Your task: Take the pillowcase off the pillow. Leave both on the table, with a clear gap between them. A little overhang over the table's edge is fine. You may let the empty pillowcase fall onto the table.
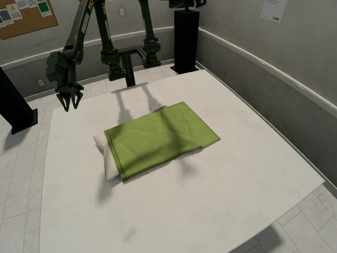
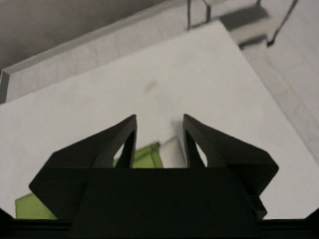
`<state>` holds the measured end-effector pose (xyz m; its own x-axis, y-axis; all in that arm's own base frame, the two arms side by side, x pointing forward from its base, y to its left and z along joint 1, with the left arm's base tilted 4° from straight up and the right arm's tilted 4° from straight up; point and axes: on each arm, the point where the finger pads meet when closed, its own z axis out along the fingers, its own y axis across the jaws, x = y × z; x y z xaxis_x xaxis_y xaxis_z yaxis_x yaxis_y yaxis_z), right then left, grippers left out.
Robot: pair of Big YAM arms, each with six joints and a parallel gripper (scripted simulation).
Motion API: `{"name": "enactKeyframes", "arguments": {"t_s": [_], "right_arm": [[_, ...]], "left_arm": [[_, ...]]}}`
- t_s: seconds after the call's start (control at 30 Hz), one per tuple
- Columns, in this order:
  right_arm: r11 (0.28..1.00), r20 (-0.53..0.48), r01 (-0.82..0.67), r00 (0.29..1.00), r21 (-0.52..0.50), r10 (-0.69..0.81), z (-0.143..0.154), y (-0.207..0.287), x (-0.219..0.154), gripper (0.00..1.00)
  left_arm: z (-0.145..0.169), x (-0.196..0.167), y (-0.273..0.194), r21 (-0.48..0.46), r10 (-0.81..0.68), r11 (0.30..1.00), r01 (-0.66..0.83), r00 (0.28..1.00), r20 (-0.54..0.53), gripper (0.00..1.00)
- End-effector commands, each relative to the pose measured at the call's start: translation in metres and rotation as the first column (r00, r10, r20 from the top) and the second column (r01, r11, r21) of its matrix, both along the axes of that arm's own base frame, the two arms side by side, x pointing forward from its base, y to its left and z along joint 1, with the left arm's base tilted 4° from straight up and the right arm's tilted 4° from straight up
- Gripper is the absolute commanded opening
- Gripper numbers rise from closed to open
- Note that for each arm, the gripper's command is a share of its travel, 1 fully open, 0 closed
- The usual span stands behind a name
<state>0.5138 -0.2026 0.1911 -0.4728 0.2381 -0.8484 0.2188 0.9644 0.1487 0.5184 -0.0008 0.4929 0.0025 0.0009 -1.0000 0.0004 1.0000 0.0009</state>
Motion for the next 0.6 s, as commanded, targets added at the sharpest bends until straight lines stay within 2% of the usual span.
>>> {"name": "enactKeyframes", "arguments": {"t_s": [0.0,0.03,0.13,0.17,0.23,0.43,0.57], "right_arm": [[0.998,-0.061,0.043,0.997,0.053,-0.040,-0.043,-0.029,-0.011,0.44],[0.996,-0.073,0.055,0.996,0.068,-0.050,-0.053,-0.037,-0.015,0.44],[0.996,-0.071,0.059,0.996,0.072,-0.054,-0.052,-0.045,-0.015,0.44],[0.991,-0.119,0.081,0.991,0.111,-0.067,-0.081,-0.047,-0.032,0.44],[0.981,-0.171,0.106,0.982,0.160,-0.078,-0.110,-0.053,-0.050,0.44],[0.948,-0.236,0.189,0.963,0.256,-0.129,-0.168,-0.087,-0.095,0.44],[0.898,-0.301,0.267,0.940,0.351,-0.162,-0.215,-0.096,-0.139,0.44]], "left_arm": [[0.040,0.005,0.003,0.000,0.004,1.000,-0.004,0.999,0.053,1.00],[0.040,0.005,0.003,0.000,0.004,1.000,-0.004,0.999,0.053,1.00],[0.040,0.005,0.003,0.000,0.004,1.000,-0.004,0.999,0.053,1.00],[0.040,0.005,0.003,0.000,0.004,1.000,-0.004,0.999,0.053,1.00],[0.040,0.005,0.003,0.000,0.004,1.000,-0.004,0.999,0.053,1.00],[0.040,0.005,0.003,0.000,0.004,1.000,-0.004,0.999,0.053,1.00],[0.040,0.005,0.003,0.000,0.004,1.000,-0.004,0.999,0.053,1.00]]}}
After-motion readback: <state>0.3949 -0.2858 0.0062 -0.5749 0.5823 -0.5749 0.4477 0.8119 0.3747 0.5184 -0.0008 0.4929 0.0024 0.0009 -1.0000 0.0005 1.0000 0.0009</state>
